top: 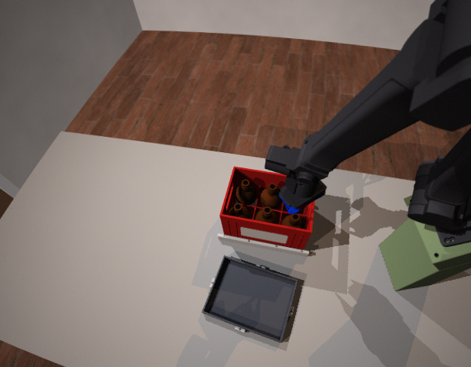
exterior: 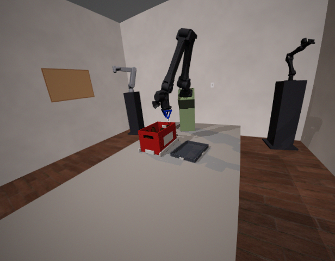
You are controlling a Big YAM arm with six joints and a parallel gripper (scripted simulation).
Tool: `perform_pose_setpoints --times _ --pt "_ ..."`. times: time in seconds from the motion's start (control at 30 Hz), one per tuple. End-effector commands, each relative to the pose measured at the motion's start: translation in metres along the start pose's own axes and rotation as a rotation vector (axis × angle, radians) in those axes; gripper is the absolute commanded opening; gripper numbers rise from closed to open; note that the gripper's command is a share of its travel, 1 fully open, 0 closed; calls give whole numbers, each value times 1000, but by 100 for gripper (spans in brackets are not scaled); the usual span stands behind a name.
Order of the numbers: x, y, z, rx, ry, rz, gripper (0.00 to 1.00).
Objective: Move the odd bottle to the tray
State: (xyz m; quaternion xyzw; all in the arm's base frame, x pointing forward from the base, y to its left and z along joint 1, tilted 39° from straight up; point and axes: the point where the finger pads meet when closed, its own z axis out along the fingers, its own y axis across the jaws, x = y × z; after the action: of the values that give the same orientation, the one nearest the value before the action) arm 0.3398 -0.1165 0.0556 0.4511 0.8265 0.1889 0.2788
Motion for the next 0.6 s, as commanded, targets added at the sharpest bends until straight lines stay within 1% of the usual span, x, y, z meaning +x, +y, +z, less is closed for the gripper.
perform_pose_setpoints --times 0.0,0.57 --pt "5 -2 5 4 11 10 61" --pt "1 3 21 -2 4 5 61"
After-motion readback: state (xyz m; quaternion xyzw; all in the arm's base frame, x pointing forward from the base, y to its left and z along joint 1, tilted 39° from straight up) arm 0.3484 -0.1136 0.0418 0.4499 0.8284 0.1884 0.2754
